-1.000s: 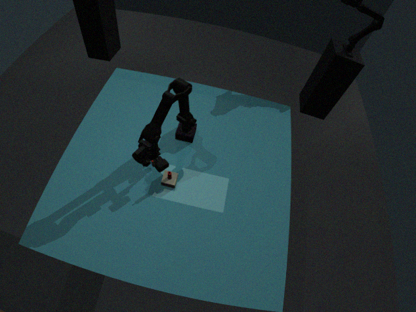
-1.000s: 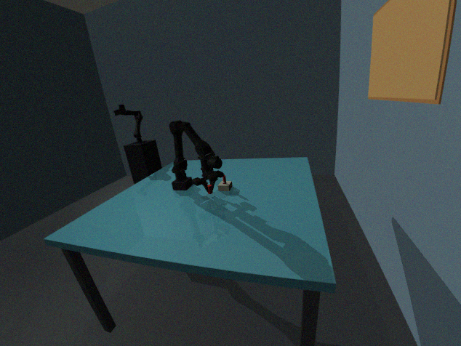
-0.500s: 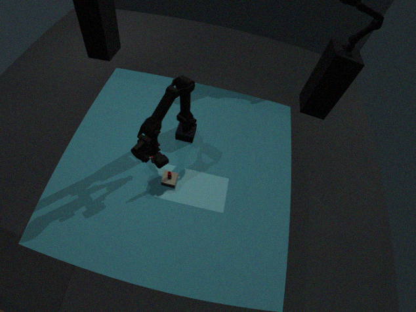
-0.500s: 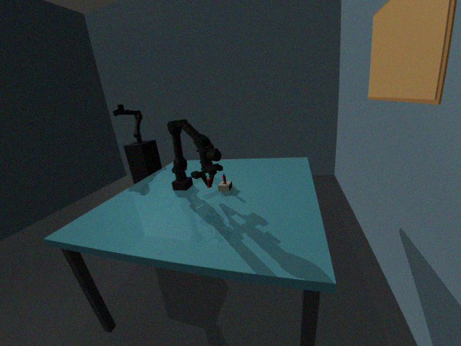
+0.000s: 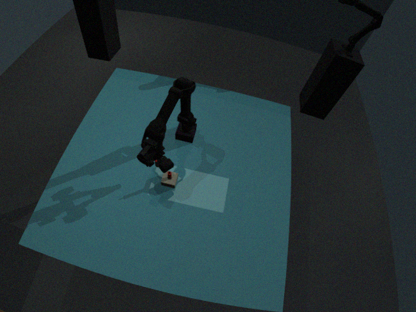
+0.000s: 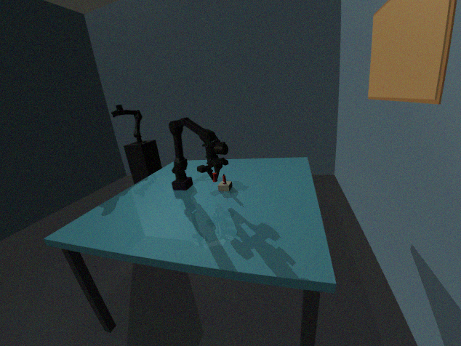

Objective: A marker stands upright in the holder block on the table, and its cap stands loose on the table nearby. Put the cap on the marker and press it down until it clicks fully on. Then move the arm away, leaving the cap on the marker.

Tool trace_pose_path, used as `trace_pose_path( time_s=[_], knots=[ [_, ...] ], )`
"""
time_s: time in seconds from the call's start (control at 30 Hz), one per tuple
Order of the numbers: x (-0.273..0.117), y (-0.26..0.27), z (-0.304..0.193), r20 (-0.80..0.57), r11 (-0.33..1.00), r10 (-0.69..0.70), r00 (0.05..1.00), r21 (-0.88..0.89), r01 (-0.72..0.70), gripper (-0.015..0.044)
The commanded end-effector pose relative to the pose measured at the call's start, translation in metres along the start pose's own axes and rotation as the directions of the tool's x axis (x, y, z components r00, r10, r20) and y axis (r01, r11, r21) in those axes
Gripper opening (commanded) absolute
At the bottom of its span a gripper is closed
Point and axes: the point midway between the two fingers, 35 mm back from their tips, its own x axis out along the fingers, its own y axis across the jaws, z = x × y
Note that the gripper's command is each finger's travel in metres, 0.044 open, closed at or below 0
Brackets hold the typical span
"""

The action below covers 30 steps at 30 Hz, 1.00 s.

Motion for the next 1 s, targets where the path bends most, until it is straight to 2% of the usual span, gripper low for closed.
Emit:
trace_pose_path(
  time_s=[0.0, 0.57, 0.97],
  knots=[
    [-0.008, 0.016, 0.0, -0.001, 1.0, 0.002, 1.0, 0.006, -0.002, 0.0],
    [-0.038, 0.073, -0.013, -0.002, 1.0, 0.008, 1.0, 0.006, -0.008, 0.0],
    [-0.032, 0.076, -0.014, -0.003, 1.0, 0.008, 1.0, 0.006, -0.008, 0.0]
  ],
)
